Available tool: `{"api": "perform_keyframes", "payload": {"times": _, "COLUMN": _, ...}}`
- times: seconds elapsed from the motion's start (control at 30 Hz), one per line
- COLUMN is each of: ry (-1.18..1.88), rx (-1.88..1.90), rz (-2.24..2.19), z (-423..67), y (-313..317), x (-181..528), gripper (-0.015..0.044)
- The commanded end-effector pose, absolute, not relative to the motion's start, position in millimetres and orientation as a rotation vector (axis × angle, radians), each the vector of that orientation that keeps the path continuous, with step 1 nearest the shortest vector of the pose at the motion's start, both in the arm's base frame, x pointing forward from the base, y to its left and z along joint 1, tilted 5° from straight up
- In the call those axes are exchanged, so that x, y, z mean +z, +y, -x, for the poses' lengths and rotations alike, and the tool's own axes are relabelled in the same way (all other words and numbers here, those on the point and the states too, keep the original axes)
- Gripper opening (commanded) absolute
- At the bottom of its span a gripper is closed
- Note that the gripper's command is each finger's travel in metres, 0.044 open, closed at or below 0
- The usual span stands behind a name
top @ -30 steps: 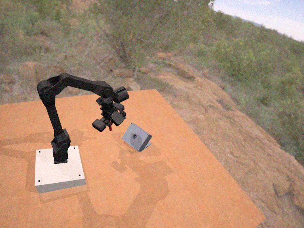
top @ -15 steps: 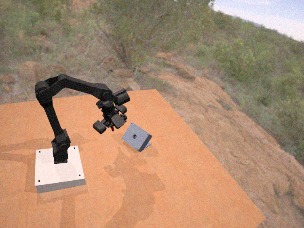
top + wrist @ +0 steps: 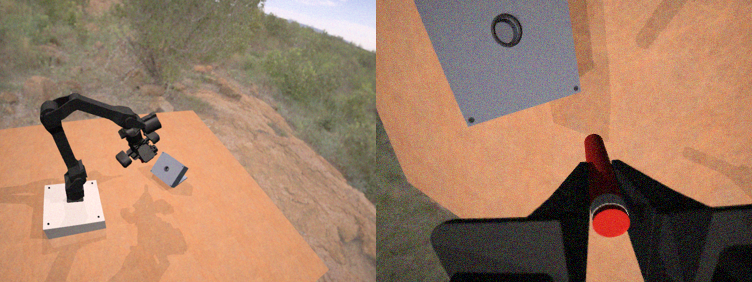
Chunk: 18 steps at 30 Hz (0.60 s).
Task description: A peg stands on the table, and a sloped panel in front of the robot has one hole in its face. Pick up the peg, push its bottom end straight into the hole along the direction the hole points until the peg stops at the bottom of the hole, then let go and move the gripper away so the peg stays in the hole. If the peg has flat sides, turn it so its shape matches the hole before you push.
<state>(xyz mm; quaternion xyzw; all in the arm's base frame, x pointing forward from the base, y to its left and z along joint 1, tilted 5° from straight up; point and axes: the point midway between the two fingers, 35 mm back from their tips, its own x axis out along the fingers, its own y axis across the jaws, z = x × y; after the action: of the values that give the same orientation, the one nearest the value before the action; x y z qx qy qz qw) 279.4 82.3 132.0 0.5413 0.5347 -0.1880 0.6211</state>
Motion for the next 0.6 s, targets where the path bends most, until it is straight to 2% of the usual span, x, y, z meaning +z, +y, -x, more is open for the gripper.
{"api": "perform_keyframes", "payload": {"times": 0.0, "ry": 1.212, "rx": -0.429, "rz": -1.284, "z": -281.0, "y": 79.3, "x": 133.7, "gripper": 0.0000}}
{"api": "perform_keyframes", "payload": {"times": 0.57, "ry": 1.141, "rx": -0.427, "rz": -1.417, "z": -286.3, "y": 63.4, "x": 136.4, "gripper": 0.0000}}
